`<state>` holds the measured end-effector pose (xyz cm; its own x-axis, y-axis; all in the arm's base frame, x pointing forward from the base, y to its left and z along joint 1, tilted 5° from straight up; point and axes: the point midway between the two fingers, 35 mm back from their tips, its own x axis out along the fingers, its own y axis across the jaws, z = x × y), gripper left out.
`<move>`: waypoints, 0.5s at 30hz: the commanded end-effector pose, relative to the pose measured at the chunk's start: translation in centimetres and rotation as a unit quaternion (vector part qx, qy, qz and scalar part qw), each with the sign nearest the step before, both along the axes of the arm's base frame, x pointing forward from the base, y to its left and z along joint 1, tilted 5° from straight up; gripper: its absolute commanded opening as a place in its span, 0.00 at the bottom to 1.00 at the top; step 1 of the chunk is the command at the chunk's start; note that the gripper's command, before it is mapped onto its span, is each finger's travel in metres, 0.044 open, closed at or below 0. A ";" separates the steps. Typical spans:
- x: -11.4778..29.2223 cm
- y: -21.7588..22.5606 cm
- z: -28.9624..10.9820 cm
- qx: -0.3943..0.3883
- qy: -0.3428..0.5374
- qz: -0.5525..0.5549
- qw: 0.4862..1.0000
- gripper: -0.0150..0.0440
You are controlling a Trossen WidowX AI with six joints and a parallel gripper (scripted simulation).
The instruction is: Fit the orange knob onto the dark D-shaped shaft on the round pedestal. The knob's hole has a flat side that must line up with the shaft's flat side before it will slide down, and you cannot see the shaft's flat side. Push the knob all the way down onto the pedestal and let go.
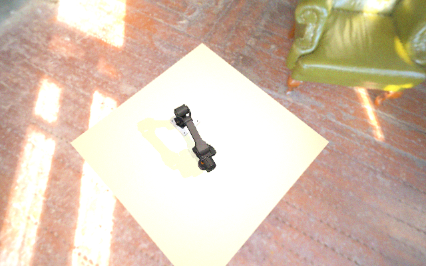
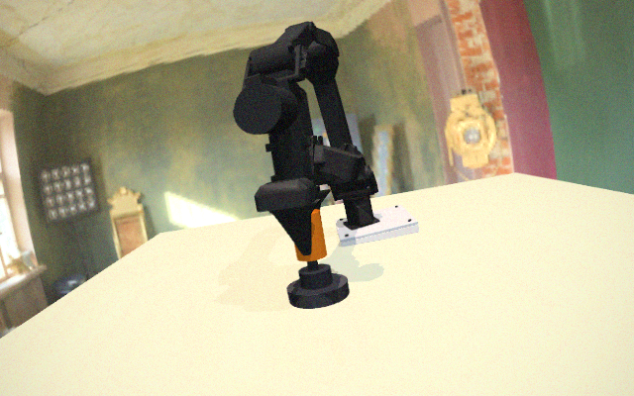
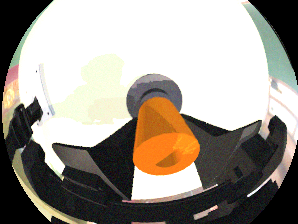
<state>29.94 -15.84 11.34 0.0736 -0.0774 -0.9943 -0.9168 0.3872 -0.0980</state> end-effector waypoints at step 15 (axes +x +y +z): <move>0.0 0.0 -0.1 0.000 0.000 0.007 1.000 0.25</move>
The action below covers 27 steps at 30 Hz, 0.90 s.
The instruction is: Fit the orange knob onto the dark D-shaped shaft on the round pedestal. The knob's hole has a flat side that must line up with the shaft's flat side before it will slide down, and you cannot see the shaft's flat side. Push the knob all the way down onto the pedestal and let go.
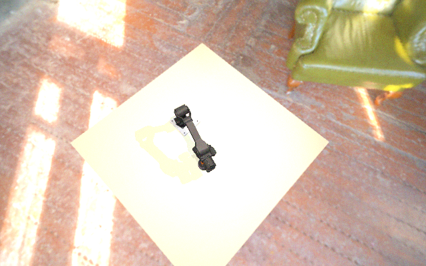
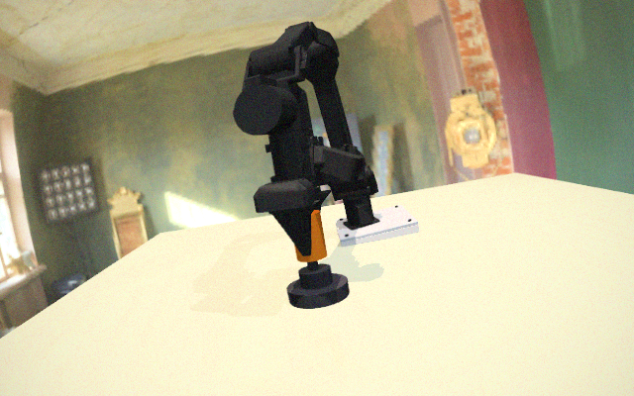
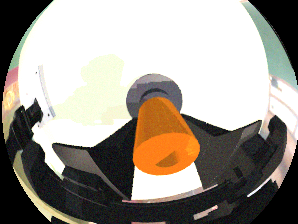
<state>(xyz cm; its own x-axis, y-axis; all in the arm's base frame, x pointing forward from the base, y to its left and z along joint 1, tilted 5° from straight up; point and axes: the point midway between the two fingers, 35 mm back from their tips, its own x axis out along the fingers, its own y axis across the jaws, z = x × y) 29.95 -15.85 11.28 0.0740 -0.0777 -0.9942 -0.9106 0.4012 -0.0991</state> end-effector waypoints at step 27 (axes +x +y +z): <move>0.2 -0.1 0.2 -0.001 0.002 0.030 1.000 0.25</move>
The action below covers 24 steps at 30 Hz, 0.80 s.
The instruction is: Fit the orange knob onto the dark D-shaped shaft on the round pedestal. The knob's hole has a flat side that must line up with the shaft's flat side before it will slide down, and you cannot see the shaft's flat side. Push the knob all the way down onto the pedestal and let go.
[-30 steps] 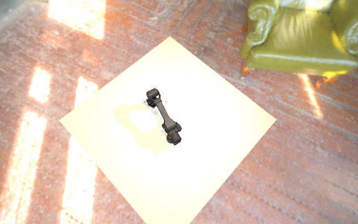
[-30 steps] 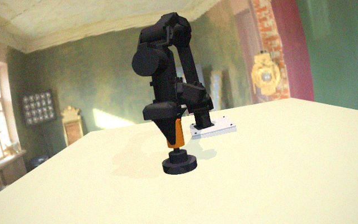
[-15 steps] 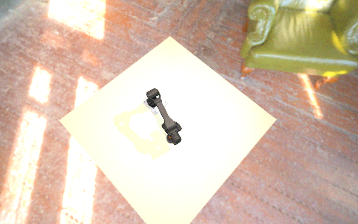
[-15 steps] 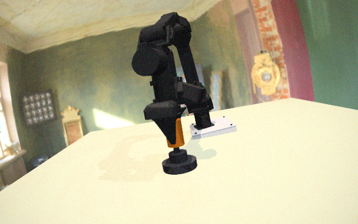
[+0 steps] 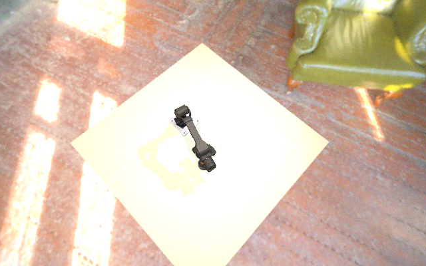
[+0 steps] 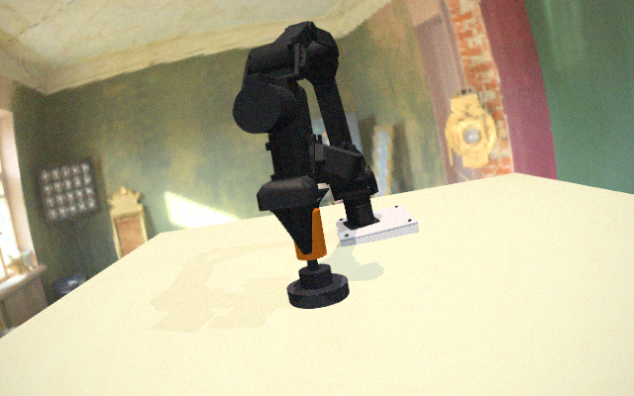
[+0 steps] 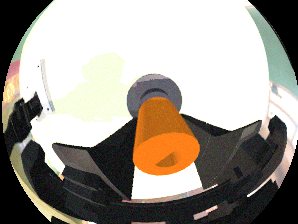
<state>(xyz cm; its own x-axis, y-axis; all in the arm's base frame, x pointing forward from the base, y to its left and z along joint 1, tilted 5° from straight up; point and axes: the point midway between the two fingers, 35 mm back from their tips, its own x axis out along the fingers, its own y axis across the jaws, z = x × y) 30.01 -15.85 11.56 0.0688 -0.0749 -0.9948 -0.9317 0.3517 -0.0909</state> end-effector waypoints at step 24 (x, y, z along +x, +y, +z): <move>0.1 -0.1 -0.7 0.000 -0.002 0.001 1.000 0.25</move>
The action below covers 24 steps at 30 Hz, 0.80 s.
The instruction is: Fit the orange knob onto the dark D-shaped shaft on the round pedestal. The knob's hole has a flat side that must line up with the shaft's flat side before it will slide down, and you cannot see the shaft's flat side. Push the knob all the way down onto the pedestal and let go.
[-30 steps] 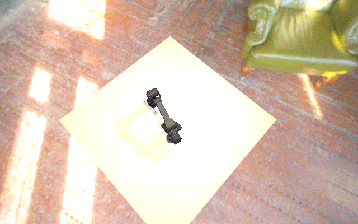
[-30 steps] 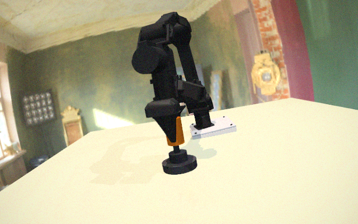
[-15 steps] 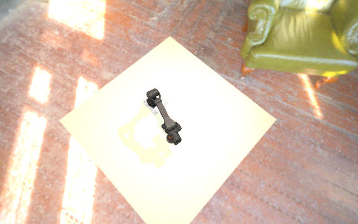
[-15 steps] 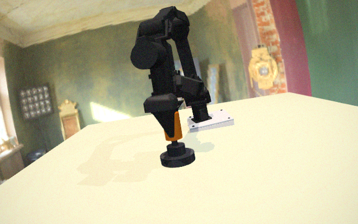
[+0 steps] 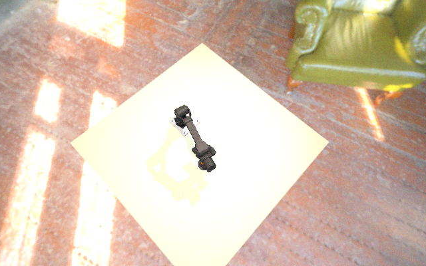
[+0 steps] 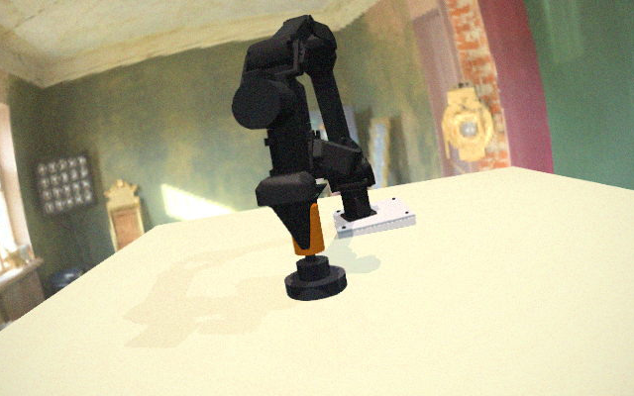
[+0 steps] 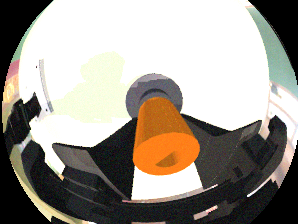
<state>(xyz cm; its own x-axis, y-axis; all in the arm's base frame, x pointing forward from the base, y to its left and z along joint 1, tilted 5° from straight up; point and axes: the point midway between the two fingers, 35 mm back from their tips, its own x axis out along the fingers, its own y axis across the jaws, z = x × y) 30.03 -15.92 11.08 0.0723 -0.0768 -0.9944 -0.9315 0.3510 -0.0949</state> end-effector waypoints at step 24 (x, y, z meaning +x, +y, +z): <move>0.1 -0.1 -1.3 0.000 0.000 -0.001 1.000 0.25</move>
<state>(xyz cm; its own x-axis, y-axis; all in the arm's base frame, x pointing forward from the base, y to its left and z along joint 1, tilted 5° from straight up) 30.10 -16.00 9.76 0.0722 -0.0764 -0.9945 -0.9311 0.3522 -0.0947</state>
